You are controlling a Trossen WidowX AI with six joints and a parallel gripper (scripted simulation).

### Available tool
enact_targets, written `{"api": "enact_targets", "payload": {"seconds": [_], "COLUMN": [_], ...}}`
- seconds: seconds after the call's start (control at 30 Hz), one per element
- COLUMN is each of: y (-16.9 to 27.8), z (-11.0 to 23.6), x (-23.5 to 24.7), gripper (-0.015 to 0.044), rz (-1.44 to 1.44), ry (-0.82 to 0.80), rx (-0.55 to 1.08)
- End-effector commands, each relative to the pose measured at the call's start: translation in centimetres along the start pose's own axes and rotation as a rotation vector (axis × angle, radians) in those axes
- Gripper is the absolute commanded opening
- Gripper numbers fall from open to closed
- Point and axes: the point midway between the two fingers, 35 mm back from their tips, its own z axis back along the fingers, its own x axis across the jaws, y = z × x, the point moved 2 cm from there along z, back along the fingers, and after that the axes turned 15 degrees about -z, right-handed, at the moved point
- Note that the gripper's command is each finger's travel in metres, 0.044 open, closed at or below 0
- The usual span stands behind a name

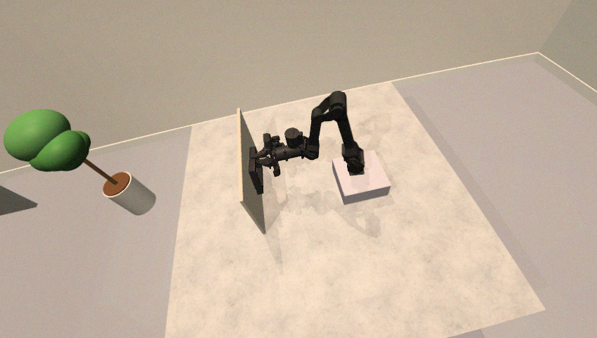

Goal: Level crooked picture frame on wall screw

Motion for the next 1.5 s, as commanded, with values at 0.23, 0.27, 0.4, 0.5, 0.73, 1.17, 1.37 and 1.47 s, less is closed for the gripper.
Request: {"api": "enact_targets", "payload": {"seconds": [0.23,0.27,0.4,0.5,0.73,1.17,1.37,1.47], "y": [0.00,0.01,0.01,0.01,0.02,0.03,0.04,0.04], "z": [-0.01,-0.01,-0.01,-0.01,-0.01,-0.01,-0.01,-0.01], "x": [-0.02,-0.02,-0.02,-0.02,-0.02,-0.02,-0.02,-0.02], "gripper": [0.0000,0.0000,0.0000,0.0000,0.0000,0.0000,0.0000,0.0000], "rz": [0.050,0.076,0.091,0.091,0.138,0.191,0.243,0.243], "ry": [0.001,0.001,0.001,0.001,0.002,0.002,0.002,0.002], "rx": [-0.002,-0.002,-0.002,-0.002,-0.002,-0.002,-0.002,-0.002]}}
